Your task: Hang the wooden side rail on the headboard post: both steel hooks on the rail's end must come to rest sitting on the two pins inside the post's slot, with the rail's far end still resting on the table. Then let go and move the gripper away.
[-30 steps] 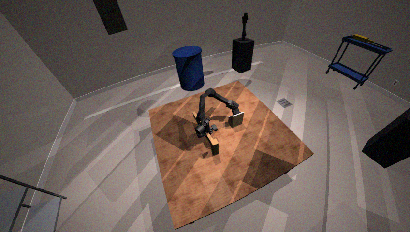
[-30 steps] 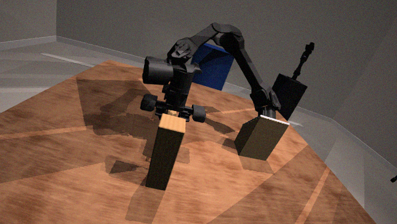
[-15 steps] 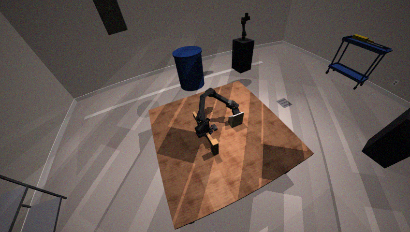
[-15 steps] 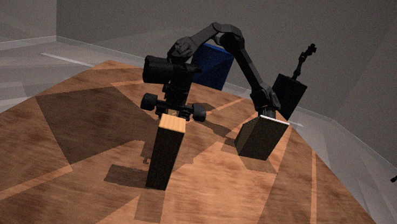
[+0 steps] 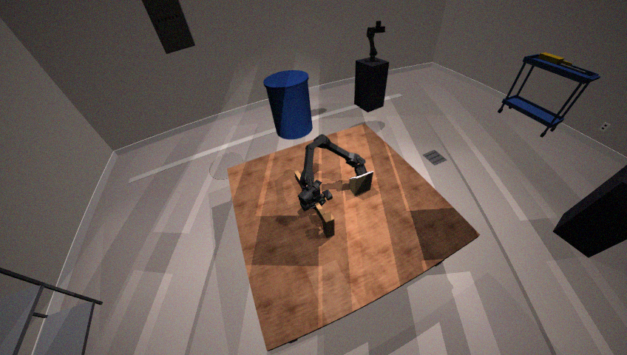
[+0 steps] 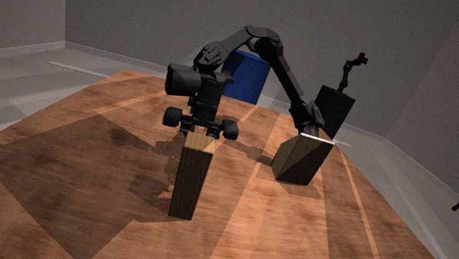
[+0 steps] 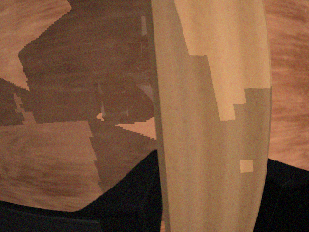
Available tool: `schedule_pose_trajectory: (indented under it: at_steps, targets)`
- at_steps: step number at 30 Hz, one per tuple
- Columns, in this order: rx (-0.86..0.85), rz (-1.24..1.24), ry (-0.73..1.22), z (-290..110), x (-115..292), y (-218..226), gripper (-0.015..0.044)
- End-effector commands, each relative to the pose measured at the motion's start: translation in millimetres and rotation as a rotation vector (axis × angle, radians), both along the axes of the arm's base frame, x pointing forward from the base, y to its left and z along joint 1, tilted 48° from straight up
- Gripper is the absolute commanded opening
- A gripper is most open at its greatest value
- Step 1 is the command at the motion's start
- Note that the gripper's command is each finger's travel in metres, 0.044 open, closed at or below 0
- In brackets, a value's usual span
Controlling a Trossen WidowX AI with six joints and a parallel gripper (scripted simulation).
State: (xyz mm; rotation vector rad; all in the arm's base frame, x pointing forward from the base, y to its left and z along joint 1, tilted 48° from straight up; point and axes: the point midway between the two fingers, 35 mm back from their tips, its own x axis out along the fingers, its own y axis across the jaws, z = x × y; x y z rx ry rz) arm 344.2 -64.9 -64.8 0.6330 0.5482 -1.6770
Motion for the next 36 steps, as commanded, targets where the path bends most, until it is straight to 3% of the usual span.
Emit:
schedule_pose_trajectory:
  at_steps: [1, 36]
  targets:
    - [0.0, 0.008, -0.015, 3.2, 4.3, 4.4, 0.0]
    - [0.0, 0.008, -0.015, -1.0, 8.1, 4.3, 0.0]
